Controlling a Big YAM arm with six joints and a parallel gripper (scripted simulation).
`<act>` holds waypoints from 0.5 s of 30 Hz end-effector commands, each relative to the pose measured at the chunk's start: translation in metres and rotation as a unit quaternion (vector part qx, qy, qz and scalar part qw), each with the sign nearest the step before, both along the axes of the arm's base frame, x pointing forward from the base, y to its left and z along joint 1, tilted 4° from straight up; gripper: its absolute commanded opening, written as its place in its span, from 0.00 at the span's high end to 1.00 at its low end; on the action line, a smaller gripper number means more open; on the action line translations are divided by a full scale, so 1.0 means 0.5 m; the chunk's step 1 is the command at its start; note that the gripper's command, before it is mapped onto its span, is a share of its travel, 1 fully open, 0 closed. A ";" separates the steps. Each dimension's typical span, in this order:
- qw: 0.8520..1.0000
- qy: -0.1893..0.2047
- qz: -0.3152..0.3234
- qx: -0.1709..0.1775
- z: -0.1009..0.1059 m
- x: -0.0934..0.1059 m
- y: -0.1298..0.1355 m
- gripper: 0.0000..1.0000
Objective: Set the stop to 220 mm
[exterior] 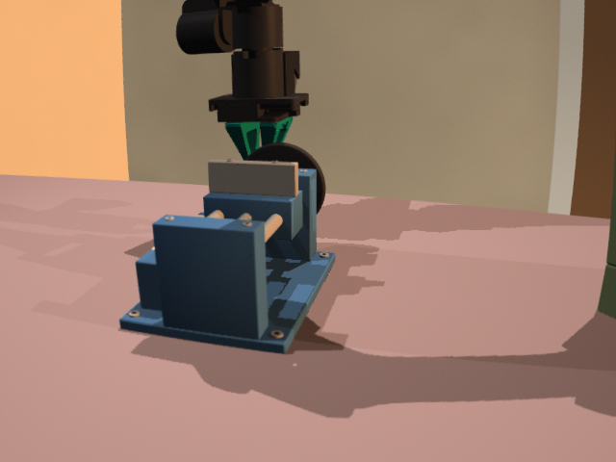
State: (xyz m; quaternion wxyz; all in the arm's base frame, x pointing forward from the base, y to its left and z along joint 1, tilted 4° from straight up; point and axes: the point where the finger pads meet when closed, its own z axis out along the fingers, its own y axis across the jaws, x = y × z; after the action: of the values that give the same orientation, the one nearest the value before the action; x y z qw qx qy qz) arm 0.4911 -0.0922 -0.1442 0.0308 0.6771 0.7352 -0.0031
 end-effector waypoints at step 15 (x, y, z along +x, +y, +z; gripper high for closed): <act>1.000 -0.012 -0.001 -0.003 -0.048 0.007 -0.017 0.94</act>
State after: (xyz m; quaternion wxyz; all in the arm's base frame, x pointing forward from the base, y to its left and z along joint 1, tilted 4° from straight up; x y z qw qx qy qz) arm 0.4912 -0.0928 -0.1551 0.0324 0.6772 0.7351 -0.0028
